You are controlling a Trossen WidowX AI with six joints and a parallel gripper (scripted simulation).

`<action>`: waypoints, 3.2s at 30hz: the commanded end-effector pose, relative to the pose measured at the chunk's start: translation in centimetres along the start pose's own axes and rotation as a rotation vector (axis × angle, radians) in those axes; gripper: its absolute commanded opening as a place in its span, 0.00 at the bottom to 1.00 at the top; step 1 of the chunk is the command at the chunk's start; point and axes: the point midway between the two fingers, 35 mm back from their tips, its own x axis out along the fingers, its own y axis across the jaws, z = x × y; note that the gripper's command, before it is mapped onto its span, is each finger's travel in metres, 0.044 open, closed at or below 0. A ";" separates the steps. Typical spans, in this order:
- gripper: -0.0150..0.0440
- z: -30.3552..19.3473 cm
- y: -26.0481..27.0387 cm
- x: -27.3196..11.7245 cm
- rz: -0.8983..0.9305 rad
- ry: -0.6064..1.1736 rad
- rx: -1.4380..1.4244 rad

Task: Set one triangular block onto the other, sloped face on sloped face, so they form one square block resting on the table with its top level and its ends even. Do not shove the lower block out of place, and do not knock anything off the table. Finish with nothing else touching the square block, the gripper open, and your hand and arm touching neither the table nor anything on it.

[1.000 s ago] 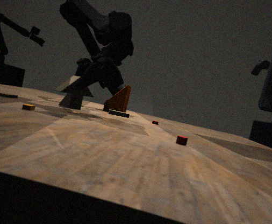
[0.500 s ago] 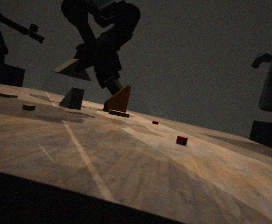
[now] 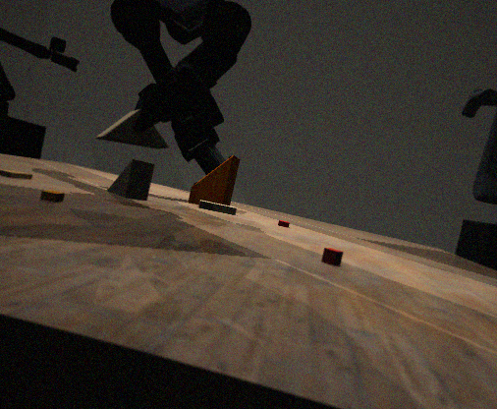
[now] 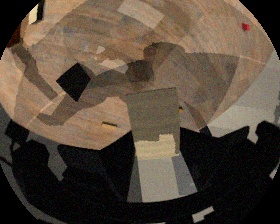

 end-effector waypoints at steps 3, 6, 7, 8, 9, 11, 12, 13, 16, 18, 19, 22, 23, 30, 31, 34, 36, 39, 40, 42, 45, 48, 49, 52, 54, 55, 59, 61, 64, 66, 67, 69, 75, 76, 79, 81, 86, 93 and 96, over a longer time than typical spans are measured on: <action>0.25 -0.4 -0.6 0.4 0.005 -0.092 0.180; 0.25 -0.5 -0.7 0.5 0.015 -0.137 0.263; 0.25 -0.5 -0.8 0.6 0.019 -0.152 0.291; 0.25 -0.5 -0.8 0.6 0.024 -0.166 0.319; 0.25 -0.6 -0.8 0.7 0.030 -0.181 0.347; 0.25 -0.6 -0.9 0.8 0.042 -0.210 0.404; 0.25 -0.7 -0.9 0.8 0.049 -0.224 0.433; 0.25 -0.7 -0.9 0.9 0.057 -0.238 0.462; 0.25 -0.8 -0.9 1.0 0.082 -0.279 0.547; 0.25 -0.9 -0.9 1.1 0.102 -0.306 0.604; 0.25 -0.9 -0.9 1.1 0.112 -0.320 0.633; 0.25 -1.1 -0.8 1.1 0.145 -0.360 0.718; 0.25 -1.1 -0.8 1.1 0.158 -0.373 0.746; 0.25 -1.5 -0.6 1.0 0.256 -0.458 0.941; 0.25 -1.5 -0.6 1.0 0.272 -0.469 0.968; 0.25 -1.7 -0.4 0.9 0.322 -0.500 1.048; 0.25 -1.8 -0.3 0.8 0.358 -0.520 1.101; 0.25 -2.0 -0.2 0.7 0.416 -0.547 1.181; 0.25 -2.0 -0.1 0.6 0.436 -0.555 1.207; 0.25 -2.2 0.1 0.5 0.478 -0.570 1.258; 0.25 -2.3 0.2 0.3 0.528 -0.586 1.317; 0.25 -2.4 0.2 0.3 0.532 -0.587 1.322; 0.25 -2.4 0.2 0.3 0.532 -0.587 1.322; 0.25 -2.4 0.2 0.3 0.532 -0.587 1.322; 0.25 -2.5 0.5 0.1 0.530 -0.588 1.322; 0.25 -2.7 0.8 0.0 0.527 -0.590 1.323; 0.25 -3.5 2.4 -0.9 0.517 -0.596 1.327; 0.25 -3.9 3.2 -1.3 0.511 -0.600 1.329; 0.25 -4.3 4.4 -1.9 0.502 -0.605 1.331; 0.25 -4.6 5.2 -2.3 0.496 -0.608 1.332; 0.25 -4.7 5.6 -2.5 0.493 -0.610 1.333; 0.25 -4.9 6.4 -2.9 0.487 -0.614 1.334; 0.25 -5.4 8.8 -4.0 0.470 -0.624 1.339; 0.25 -5.4 9.2 -4.2 0.467 -0.626 1.339; 0.25 -5.5 10.5 -4.6 0.460 -0.631 1.342; 0.25 -5.6 11.3 -4.9 0.455 -0.634 1.344; 0.25 -5.7 13.4 -5.5 0.443 -0.643 1.348; 0.25 -5.5 16.3 -6.2 0.426 -0.655 1.353; 0.25 -5.3 17.5 -6.4 0.418 -0.660 1.355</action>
